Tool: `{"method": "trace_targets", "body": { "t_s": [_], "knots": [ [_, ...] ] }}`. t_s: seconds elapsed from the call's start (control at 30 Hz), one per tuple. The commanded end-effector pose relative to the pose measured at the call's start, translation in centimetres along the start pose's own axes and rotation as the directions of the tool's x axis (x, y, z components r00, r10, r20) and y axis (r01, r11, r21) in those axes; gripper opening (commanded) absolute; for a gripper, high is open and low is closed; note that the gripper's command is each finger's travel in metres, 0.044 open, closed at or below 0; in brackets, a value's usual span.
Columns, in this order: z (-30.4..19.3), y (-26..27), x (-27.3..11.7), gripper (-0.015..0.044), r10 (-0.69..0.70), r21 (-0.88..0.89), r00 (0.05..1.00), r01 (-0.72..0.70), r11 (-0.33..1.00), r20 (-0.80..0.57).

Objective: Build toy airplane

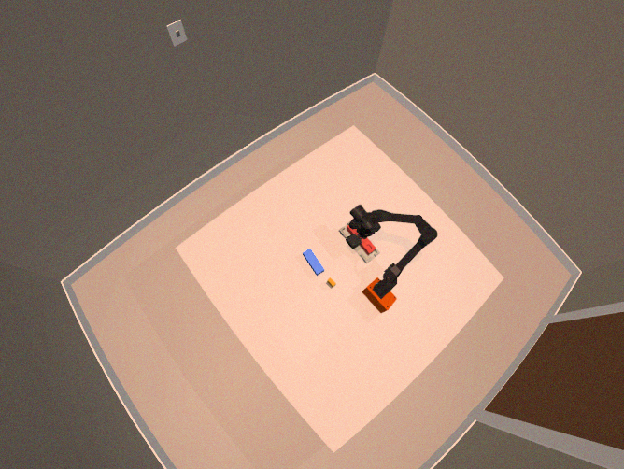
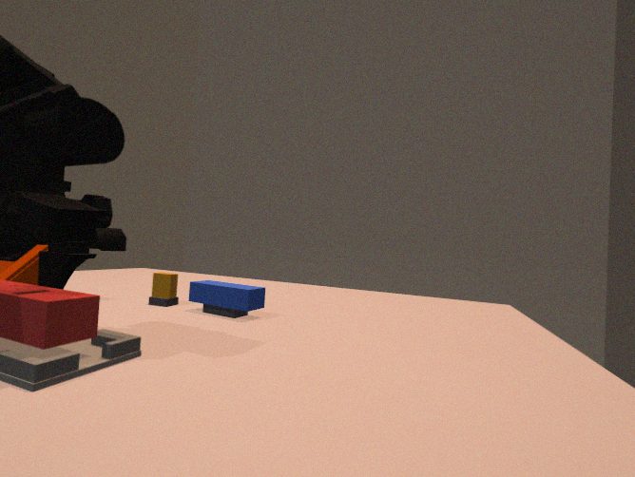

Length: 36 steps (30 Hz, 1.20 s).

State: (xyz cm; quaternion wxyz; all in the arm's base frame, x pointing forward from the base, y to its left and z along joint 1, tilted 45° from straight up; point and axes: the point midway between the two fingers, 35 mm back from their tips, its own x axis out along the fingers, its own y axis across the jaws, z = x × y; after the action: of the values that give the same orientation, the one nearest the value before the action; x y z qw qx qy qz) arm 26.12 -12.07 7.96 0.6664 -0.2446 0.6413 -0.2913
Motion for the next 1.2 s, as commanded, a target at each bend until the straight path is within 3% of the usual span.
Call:
{"method": "trace_targets", "body": {
  "t_s": [0.0, 0.27, 0.43, 0.93, 1.17],
  "knots": [
    [0.00, -0.01, 0.09, 0.0196, -0.005, -0.007, 1.000, 0.005, 1.000, -0.002],
    [0.00, 0.01, 0.03, 0.0163, 0.000, 0.000, 1.000, 0.000, 1.000, 0.000],
    [0.00, 0.01, 0.03, 0.0032, 0.000, 0.000, 1.000, 0.000, 1.000, 0.000],
    [0.00, 0.01, 0.03, 0.0426, 0.000, 0.000, 1.000, 0.000, 1.000, 0.000],
    [0.00, 0.01, 0.03, 0.0440, 0.000, 0.000, 1.000, 0.000, 1.000, 0.000]
  ]
}}
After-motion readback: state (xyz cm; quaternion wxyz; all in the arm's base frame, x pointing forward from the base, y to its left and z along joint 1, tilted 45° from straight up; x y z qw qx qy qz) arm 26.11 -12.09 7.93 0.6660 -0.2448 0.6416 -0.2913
